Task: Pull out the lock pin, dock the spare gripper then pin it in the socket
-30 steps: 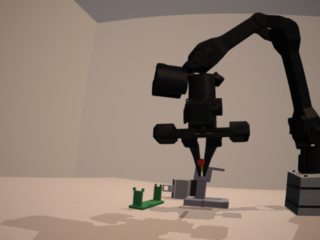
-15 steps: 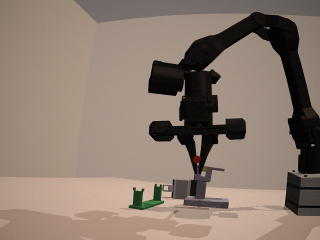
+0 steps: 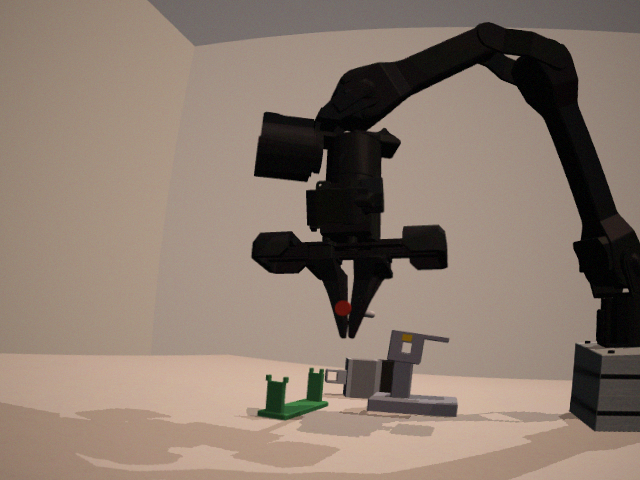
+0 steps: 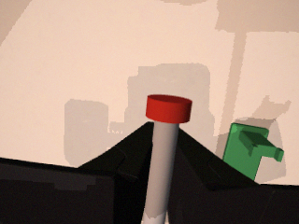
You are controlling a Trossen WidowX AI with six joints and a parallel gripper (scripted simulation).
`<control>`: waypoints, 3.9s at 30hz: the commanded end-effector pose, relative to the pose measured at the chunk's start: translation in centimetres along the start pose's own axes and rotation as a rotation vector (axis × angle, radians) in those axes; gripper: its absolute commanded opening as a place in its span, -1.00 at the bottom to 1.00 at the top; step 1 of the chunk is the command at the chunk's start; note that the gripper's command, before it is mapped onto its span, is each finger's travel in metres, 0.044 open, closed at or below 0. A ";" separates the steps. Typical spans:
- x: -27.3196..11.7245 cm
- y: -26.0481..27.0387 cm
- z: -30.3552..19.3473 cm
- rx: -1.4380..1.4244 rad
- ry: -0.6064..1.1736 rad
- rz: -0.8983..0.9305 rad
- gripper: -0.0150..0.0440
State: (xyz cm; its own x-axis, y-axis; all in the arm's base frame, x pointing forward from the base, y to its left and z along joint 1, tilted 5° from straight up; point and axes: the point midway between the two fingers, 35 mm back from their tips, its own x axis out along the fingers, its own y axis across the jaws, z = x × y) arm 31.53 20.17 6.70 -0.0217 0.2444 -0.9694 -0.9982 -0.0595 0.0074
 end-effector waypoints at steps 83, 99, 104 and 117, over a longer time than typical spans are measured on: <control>6.3 -7.8 1.0 0.041 -0.017 -0.040 -0.49; 6.3 -7.8 1.1 0.037 -0.017 -0.039 -0.40; 6.3 -7.8 1.1 0.037 -0.017 -0.039 0.04; 4.8 -7.4 1.2 0.041 -0.011 -0.027 0.19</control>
State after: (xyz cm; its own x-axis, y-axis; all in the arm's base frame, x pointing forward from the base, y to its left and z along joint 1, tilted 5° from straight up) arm 38.76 22.95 1.25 -0.0004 0.2533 -0.9674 -0.9999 -0.0129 -0.0030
